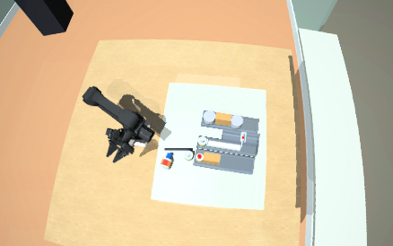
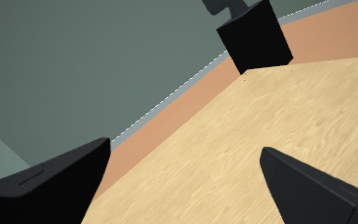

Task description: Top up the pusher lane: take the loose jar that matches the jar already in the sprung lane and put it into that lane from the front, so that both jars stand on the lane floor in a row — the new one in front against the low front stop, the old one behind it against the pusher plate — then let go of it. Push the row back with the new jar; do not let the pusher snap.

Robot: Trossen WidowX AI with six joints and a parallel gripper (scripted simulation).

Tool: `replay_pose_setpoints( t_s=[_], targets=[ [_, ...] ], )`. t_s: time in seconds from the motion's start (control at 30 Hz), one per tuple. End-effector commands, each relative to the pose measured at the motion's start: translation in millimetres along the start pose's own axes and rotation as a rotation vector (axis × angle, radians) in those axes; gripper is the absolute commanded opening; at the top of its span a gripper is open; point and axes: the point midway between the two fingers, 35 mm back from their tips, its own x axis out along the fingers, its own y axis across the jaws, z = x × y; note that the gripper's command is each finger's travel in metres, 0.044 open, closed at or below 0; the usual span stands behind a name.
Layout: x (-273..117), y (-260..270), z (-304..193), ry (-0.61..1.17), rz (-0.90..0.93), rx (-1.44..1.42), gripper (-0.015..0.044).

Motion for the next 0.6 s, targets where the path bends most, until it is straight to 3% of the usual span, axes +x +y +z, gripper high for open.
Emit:
replay_pose_setpoints(
  t_s=[0.0, 0.27, 0.43, 0.57],
  targets=[
    [-0.1, 0.6, -0.6, 0.006, -0.006, -0.015, 0.0426],
    [-16.8, 31.9, -36.4, 0.383, -0.164, -0.670, 0.0440],
    [-43.4, 59.7, -70.2, 0.714, -0.098, -1.095, 0.0440],
    [-52.6, 68.1, -80.2, 0.809, -0.051, -1.204, 0.0440]
  ],
)
